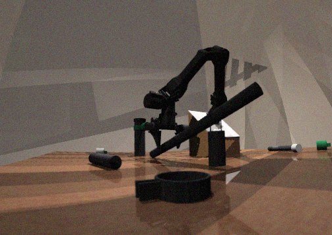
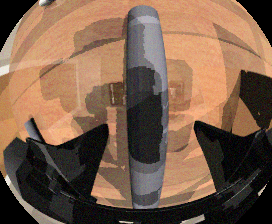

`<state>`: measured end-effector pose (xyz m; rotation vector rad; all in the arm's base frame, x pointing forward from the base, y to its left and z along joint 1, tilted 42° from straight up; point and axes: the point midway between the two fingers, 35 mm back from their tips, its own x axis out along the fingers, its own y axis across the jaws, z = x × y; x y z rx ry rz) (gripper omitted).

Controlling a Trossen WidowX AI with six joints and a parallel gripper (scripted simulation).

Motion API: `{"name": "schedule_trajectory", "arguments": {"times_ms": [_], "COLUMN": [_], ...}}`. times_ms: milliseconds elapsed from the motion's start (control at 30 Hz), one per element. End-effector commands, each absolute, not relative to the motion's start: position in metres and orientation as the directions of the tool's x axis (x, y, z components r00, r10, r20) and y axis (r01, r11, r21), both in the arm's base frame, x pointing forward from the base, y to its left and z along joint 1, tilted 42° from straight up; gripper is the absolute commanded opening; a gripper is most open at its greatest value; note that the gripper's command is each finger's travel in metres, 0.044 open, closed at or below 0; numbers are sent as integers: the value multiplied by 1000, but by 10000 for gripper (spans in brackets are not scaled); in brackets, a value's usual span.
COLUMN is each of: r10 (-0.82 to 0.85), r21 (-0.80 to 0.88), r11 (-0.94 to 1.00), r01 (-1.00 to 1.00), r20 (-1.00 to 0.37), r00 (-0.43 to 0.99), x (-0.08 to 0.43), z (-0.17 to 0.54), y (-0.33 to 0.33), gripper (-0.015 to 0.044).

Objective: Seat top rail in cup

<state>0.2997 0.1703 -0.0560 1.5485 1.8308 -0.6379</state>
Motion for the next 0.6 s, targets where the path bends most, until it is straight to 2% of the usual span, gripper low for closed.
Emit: {"name": "schedule_trajectory", "arguments": {"times_ms": [0, 167, 433, 567], "r10": [667, 667, 667, 667], "r21": [29, 29, 29, 29], "r11": [185, 185, 185, 185], "r01": [982, 982, 982, 982], "r20": [-738, -737, -737, -737], "r00": [-104, -104, -104, -104], "x": [294, 293, 293, 293], "z": [-63, -67, -67, -67], "y": [174, 178, 178, 178], "gripper": [440, 440, 230, 203]}}
